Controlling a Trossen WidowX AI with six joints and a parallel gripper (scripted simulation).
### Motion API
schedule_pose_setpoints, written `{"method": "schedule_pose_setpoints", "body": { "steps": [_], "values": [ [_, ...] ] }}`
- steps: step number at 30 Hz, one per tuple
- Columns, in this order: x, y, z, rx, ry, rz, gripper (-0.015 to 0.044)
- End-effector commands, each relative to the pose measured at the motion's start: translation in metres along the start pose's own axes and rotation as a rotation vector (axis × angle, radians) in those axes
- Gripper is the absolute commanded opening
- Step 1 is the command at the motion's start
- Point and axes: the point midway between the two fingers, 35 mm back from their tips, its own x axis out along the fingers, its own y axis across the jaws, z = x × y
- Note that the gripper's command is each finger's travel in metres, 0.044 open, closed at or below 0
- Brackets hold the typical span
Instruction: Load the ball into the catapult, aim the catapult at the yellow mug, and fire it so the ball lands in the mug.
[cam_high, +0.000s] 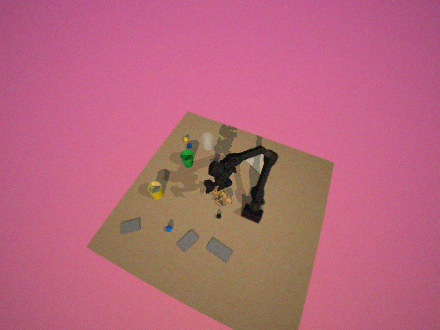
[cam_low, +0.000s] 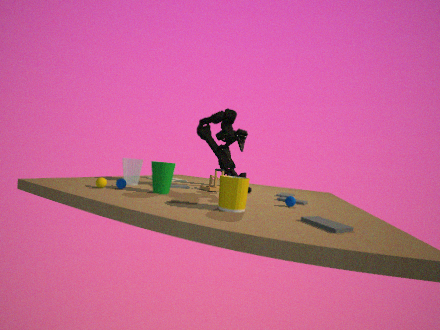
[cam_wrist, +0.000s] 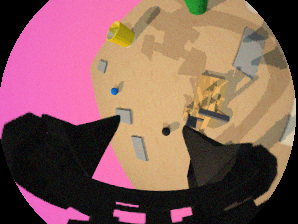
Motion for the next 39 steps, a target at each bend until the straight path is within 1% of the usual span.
{"method": "schedule_pose_setpoints", "body": {
  "steps": [1,13,15,20,25,39],
  "values": [
    [0.004,-0.018,0.016,-0.004,-0.005,-0.133,0.0440],
    [0.004,-0.073,0.061,-0.049,0.023,-0.513,0.0440],
    [0.003,-0.078,0.066,-0.057,0.029,-0.550,0.0440],
    [0.005,-0.080,0.067,-0.058,0.029,-0.555,0.0440],
    [0.042,-0.102,0.067,-0.058,0.028,-0.555,0.0440],
    [0.055,-0.110,0.068,-0.058,0.028,-0.555,0.0440]
  ]
}}
